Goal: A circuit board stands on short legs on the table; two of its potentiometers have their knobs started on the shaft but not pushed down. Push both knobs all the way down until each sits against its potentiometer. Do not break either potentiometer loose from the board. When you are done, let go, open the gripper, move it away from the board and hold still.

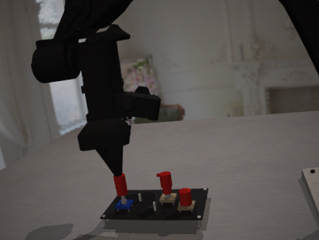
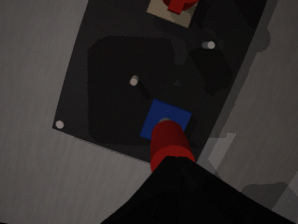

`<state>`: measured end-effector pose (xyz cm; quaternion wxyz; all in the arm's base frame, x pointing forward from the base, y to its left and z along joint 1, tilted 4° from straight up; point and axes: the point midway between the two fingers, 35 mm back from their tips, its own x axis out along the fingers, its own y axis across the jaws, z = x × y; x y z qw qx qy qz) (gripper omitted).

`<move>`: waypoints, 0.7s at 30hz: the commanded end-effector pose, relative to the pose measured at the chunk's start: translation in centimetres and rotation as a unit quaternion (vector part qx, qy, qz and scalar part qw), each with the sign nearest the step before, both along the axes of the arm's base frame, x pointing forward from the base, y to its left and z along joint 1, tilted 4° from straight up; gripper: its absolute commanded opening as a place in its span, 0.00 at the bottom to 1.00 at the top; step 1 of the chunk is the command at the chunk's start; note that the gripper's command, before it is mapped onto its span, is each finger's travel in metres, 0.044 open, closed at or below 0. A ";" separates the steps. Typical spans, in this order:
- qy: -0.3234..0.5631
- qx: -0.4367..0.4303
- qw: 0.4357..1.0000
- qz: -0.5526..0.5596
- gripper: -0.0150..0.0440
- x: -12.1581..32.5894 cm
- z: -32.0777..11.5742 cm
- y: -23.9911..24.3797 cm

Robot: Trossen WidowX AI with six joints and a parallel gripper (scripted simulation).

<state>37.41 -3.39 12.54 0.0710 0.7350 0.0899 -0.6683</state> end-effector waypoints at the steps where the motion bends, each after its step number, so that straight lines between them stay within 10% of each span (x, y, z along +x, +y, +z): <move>1: 0.001 -0.002 1.000 -0.002 0.25 0.0 0.0 -0.1; 21: 0.001 -0.002 1.000 -0.002 0.25 0.0 -0.3 0.0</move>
